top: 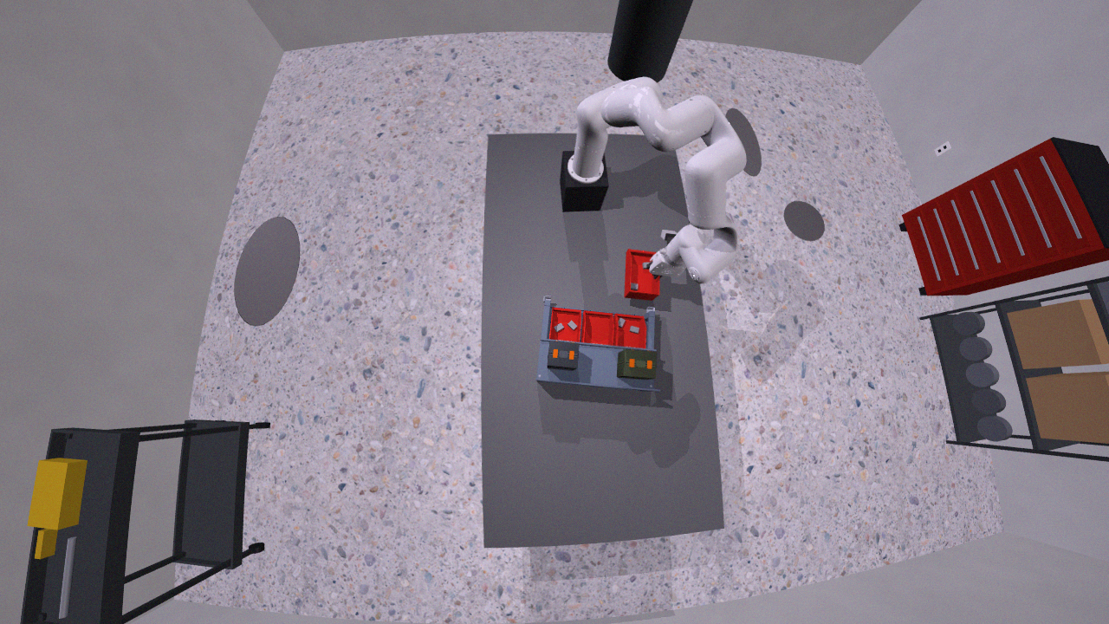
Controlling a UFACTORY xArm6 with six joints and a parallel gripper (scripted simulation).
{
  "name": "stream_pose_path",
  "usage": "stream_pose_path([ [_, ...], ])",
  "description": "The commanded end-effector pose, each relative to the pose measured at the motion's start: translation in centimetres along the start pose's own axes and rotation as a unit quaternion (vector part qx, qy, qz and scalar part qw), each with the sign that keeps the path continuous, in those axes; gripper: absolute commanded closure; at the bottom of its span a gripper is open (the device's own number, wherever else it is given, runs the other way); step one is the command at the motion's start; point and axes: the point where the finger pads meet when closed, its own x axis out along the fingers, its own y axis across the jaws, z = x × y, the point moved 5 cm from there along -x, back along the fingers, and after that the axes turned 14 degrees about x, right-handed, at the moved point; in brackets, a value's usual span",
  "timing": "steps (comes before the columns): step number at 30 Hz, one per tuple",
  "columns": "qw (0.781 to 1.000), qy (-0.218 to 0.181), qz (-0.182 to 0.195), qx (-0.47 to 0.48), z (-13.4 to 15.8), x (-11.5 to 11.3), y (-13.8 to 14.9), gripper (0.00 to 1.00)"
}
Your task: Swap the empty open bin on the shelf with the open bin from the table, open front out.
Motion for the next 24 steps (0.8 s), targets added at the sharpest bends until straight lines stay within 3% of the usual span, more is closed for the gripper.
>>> stream_pose_path([
  [1, 1.0, -0.001, 0.002, 0.0, 0.1, 0.7, 0.1, 1.0],
  [14, 1.0, -0.001, 0.002, 0.0, 0.1, 4.5, 0.2, 1.0],
  [24, 1.0, -0.001, 0.002, 0.0, 0.1, 6.0, 0.2, 1.0],
])
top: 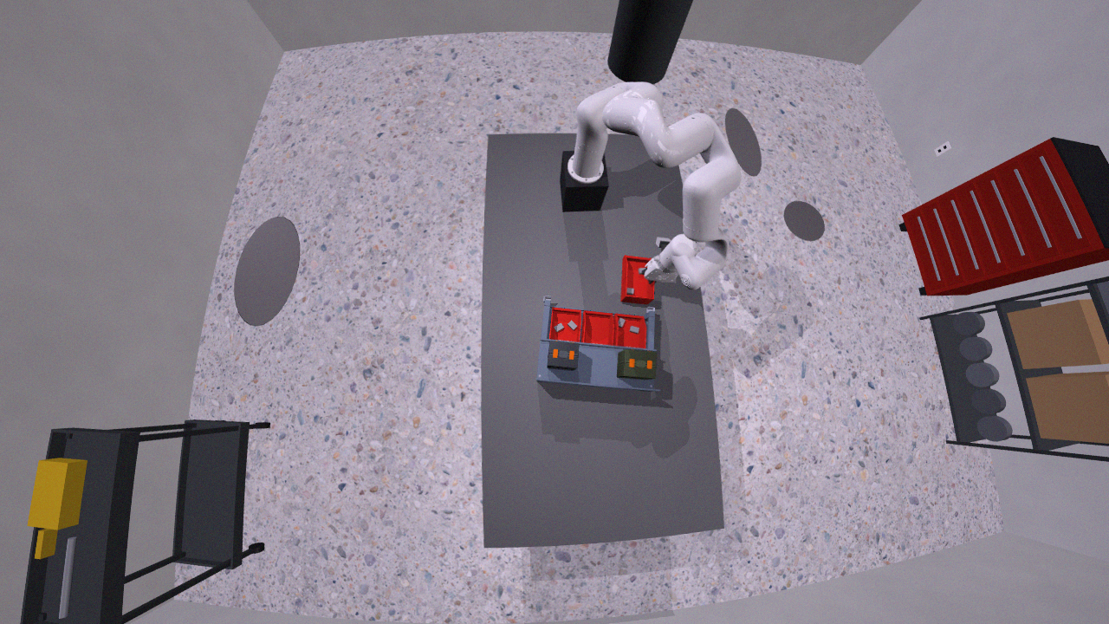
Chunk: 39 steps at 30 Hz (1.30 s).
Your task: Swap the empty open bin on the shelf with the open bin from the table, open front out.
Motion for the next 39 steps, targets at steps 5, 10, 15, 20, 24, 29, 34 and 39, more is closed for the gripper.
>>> stream_pose_path([
  [5, 1.0, -0.001, 0.001, 0.0, 0.1, 0.9, 0.1, 1.0],
  [10, 1.0, -0.001, 0.001, 0.0, 0.1, 1.0, 0.1, 1.0],
  [15, 1.0, -0.001, 0.001, 0.0, 0.1, 1.0, 0.1, 1.0],
  [20, 1.0, -0.001, 0.001, 0.0, 0.1, 1.0, 0.1, 1.0],
  [24, 1.0, -0.001, 0.001, 0.0, 0.1, 1.0, 0.1, 1.0],
  [29, 1.0, -0.001, 0.001, 0.0, 0.1, 1.2, 0.1, 1.0],
  [34, 1.0, -0.001, 0.001, 0.0, 0.1, 1.5, 0.1, 1.0],
  [39, 1.0, -0.001, 0.001, 0.0, 0.1, 1.7, 0.1, 1.0],
])
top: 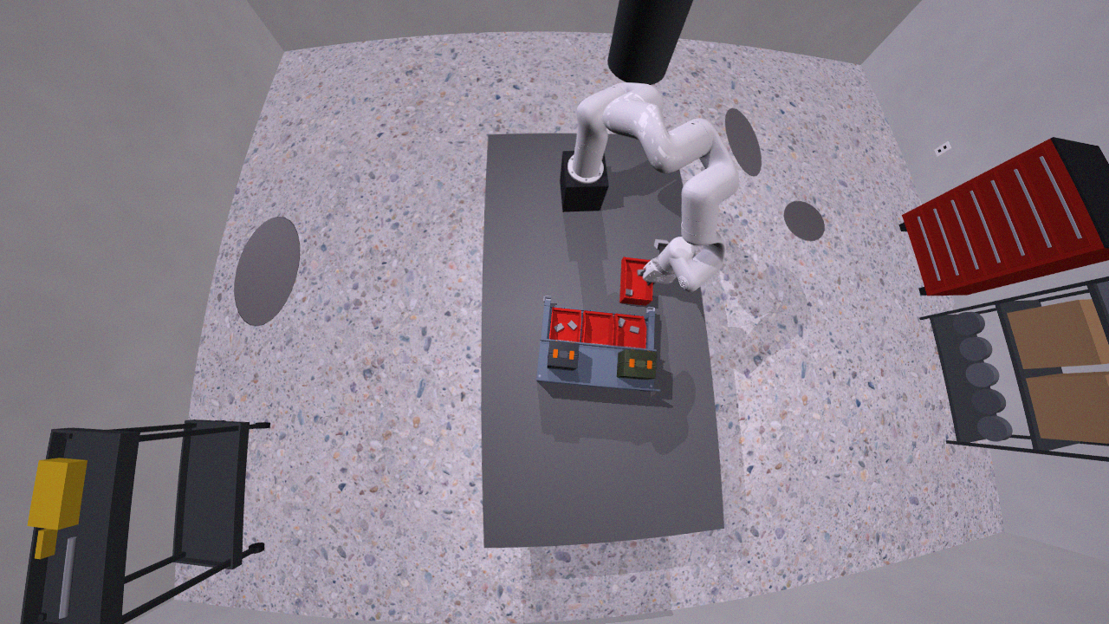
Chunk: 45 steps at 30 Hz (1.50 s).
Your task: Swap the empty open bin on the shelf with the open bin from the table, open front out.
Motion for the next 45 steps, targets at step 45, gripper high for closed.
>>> stream_pose_path([
  [45, 1.0, -0.001, 0.001, 0.0, 0.09, 0.04, 0.11, 0.74],
])
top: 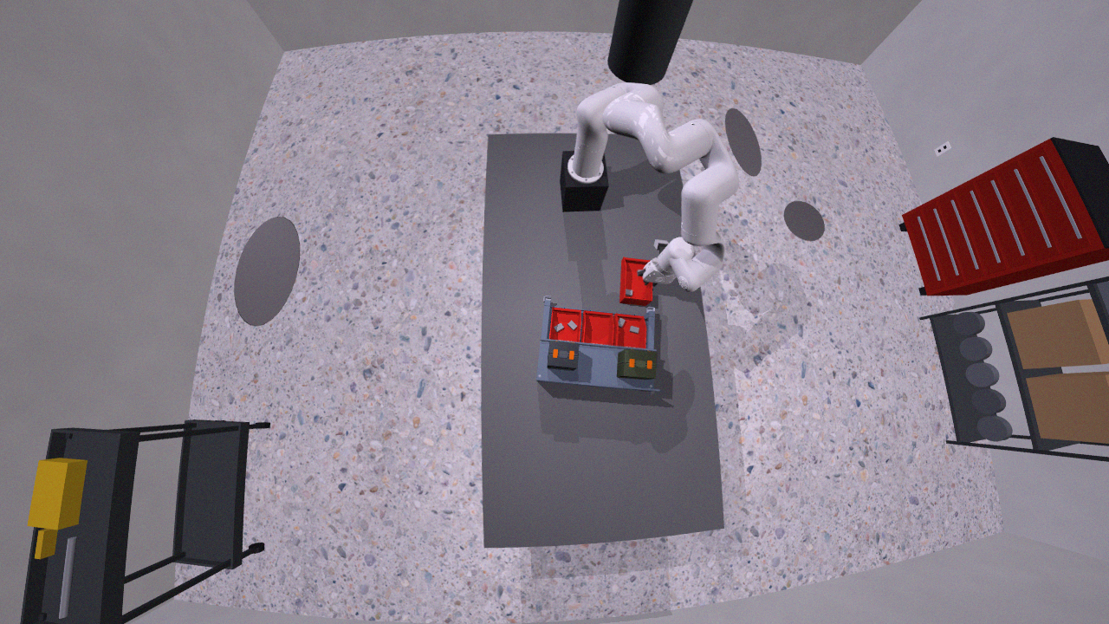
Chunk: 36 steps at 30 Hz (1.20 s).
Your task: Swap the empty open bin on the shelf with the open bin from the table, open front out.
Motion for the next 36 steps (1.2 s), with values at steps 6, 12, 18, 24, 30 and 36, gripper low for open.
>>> stream_pose_path([
  [6, 1.0, -0.001, 0.001, 0.0, 0.1, -0.2, 0.1, 0.74],
  [12, 1.0, -0.001, 0.001, 0.0, 0.1, -0.2, 0.1, 0.74],
  [18, 1.0, -0.001, 0.001, 0.0, 0.1, -0.5, 0.1, 0.74],
  [24, 1.0, -0.001, 0.001, 0.0, 0.1, -0.9, 0.1, 0.74],
  [30, 1.0, -0.001, 0.001, 0.0, 0.1, -1.3, 0.1, 0.74],
  [36, 1.0, -0.001, 0.001, 0.0, 0.1, -2.0, 0.1, 0.74],
])
